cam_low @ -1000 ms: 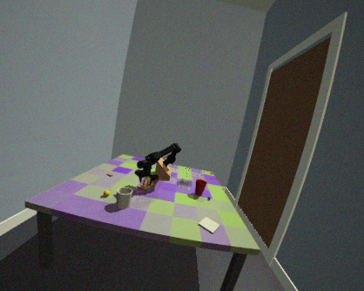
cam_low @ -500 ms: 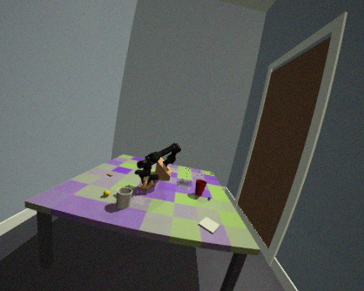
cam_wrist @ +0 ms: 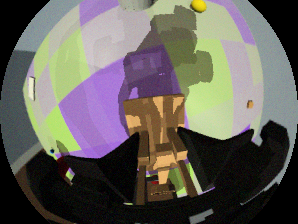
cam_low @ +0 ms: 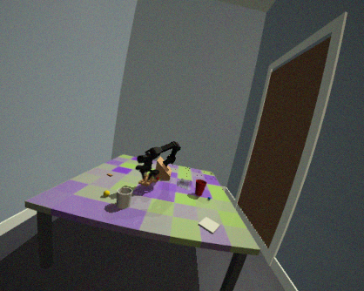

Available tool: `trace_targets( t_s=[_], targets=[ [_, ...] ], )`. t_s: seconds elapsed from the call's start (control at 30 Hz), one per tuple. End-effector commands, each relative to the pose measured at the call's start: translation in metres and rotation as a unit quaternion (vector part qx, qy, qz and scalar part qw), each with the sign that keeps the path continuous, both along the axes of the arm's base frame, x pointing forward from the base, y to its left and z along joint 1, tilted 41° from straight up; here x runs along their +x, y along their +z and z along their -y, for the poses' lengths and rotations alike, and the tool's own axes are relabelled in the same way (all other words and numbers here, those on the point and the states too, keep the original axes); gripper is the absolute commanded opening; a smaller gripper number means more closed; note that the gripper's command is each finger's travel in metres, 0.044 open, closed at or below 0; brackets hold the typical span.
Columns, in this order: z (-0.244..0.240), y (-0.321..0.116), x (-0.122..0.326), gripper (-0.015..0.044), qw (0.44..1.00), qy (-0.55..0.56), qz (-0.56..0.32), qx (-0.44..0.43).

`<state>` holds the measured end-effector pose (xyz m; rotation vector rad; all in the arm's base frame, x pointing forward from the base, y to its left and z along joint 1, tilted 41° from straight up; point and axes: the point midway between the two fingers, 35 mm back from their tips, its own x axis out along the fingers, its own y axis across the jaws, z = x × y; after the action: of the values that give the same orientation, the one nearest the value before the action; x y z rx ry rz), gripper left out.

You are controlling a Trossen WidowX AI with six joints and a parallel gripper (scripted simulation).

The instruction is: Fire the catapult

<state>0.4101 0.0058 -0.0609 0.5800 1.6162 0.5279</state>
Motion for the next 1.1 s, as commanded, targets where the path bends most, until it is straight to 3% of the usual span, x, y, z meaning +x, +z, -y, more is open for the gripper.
trace_targets(
  t_s=[0.0, 0.97, 1.07],
  targets=[
    [-0.002, -0.004, 0.000, 0.0000, 1.000, -0.001, 0.000, -0.002],
    [-0.024, -0.030, -0.004, 0.0000, 1.000, 0.002, 0.000, -0.003],
    [-0.024, -0.030, -0.004, 0.0079, 1.000, 0.002, 0.000, -0.003]
  ],
)
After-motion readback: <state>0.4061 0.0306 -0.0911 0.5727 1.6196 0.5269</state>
